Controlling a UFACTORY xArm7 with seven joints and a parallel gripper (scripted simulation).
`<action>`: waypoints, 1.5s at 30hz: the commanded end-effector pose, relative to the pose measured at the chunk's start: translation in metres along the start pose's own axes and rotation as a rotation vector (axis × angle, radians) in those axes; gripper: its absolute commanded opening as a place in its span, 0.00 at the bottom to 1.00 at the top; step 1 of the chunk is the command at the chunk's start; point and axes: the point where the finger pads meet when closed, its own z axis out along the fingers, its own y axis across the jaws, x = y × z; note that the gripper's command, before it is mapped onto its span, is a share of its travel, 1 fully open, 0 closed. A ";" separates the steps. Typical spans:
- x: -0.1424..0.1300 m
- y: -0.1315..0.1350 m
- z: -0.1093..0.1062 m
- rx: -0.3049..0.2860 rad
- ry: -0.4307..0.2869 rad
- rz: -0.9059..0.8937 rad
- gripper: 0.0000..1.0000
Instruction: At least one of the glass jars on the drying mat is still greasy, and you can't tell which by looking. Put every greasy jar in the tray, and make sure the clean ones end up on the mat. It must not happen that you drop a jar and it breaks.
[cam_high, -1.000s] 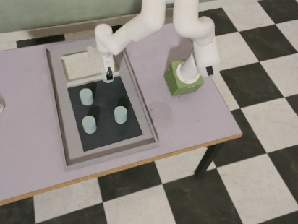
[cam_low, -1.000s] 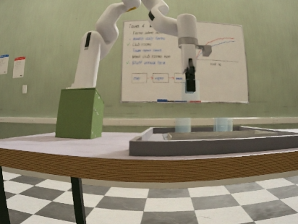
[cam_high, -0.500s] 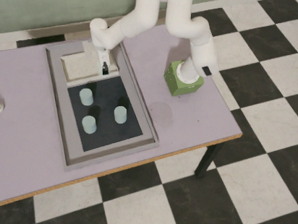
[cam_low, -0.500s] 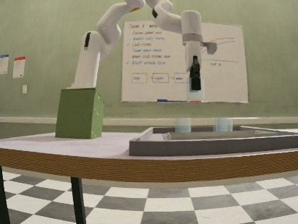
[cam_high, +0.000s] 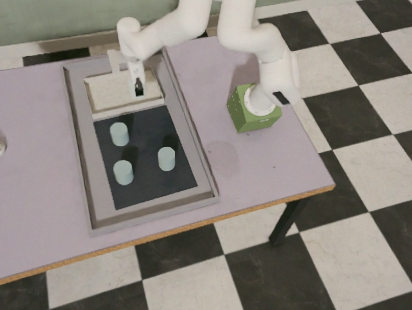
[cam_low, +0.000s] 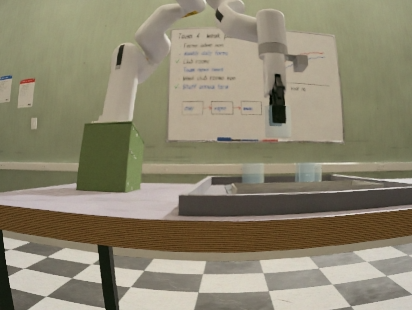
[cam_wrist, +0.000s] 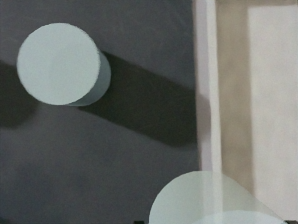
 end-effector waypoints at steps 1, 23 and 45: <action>0.009 0.021 -0.002 -0.002 0.004 0.001 0.00; 0.030 0.084 -0.002 -0.002 0.004 0.001 0.00; 0.046 0.131 -0.003 -0.002 0.004 0.001 0.00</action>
